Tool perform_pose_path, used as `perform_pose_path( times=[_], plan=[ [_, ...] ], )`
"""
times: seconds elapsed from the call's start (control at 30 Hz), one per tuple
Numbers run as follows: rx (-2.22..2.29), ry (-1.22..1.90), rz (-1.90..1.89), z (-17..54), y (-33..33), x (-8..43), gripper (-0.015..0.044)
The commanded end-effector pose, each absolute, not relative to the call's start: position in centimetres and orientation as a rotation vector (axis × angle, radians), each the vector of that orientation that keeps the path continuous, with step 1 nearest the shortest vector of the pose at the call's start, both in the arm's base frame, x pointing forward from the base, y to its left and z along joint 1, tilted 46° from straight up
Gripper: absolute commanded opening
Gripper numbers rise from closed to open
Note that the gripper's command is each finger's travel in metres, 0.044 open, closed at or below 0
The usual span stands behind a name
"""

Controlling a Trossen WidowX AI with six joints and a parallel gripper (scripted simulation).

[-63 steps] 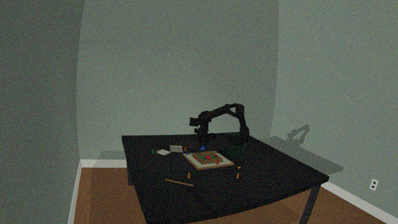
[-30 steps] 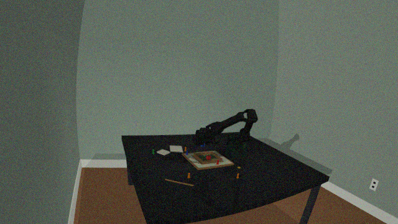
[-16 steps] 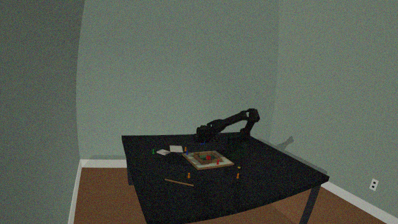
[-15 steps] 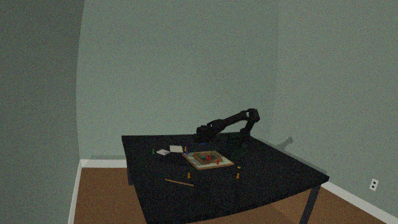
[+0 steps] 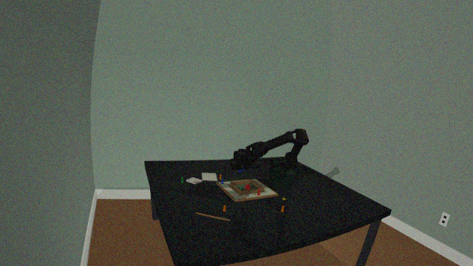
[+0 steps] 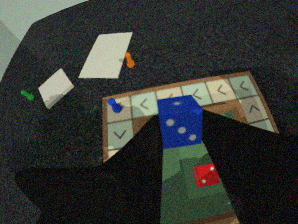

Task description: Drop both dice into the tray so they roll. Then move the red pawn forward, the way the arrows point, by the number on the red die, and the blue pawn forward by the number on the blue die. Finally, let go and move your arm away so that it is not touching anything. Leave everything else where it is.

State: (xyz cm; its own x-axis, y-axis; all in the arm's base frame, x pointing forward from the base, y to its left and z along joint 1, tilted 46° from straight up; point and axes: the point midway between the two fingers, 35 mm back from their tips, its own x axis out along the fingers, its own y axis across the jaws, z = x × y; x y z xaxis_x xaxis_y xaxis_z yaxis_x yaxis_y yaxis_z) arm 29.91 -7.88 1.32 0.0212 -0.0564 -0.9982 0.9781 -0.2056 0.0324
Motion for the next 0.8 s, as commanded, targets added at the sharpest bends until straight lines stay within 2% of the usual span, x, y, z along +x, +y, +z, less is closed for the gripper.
perform_pose_path(
  times=[0.0,0.13,0.3,0.4,0.57,0.67,0.77],
  plan=[
    [1.331,1.044,-1.365,1.3,-7.9,29.9,0.0210],
    [1.324,1.041,-1.365,3.9,-10.4,29.1,0.0315],
    [1.323,1.041,-1.365,4.1,-10.6,29.0,0.0440],
    [1.395,1.175,-1.308,2.7,-10.1,28.9,0.0440],
    [1.750,1.518,-0.983,-0.5,-8.8,29.3,0.0440],
    [1.946,1.574,-0.788,-1.2,-8.8,29.8,0.0440],
    [1.960,1.575,-0.774,-1.2,-8.8,29.8,0.0440]
  ],
)
